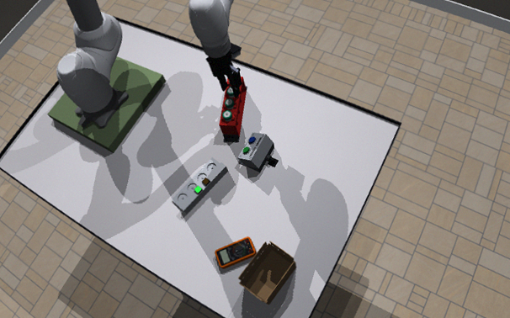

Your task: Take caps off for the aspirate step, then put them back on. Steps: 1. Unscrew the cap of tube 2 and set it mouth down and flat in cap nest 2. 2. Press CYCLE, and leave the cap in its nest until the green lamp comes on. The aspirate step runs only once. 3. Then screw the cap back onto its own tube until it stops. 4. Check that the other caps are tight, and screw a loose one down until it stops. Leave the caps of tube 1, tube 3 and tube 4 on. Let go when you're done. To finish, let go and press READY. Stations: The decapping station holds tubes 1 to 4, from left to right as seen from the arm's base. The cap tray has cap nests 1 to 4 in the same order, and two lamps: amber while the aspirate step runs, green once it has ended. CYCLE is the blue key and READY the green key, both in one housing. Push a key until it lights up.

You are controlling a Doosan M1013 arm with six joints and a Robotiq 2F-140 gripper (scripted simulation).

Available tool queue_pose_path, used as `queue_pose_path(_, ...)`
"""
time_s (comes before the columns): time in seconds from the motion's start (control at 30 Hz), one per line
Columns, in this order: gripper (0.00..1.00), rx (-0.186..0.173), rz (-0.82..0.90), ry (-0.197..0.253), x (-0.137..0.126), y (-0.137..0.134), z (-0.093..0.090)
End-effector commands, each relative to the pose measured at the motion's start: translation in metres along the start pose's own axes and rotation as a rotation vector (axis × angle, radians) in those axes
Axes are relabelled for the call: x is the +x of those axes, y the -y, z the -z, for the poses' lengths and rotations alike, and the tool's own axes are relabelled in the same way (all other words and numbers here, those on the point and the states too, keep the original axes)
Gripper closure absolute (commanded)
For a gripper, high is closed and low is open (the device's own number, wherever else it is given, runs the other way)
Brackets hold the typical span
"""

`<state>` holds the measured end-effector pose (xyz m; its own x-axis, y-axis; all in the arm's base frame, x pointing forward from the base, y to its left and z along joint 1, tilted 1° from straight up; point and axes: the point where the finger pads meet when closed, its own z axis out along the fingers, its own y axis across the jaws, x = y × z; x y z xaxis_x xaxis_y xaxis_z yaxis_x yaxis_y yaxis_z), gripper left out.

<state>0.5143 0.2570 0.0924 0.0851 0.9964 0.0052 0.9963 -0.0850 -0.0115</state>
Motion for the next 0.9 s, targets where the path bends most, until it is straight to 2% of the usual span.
queue_pose_path(0.0, 0.59, -0.001, 0.140, -0.001, 0.0003, -0.0003, 0.0008)
queue_pose_path(0.07, 0.59, -0.001, 0.140, -0.001, 0.0003, -0.0003, 0.0008)
queue_pose_path(0.57, 0.59, -0.001, 0.740, -0.001, 0.0003, -0.0003, 0.0008)
queue_pose_path(0.63, 0.59, -0.001, 0.740, -0.001, 0.0003, -0.0003, 0.0008)
queue_pose_path(0.87, 0.59, -0.001, 1.020, -0.001, 0.0003, -0.0003, 0.0008)
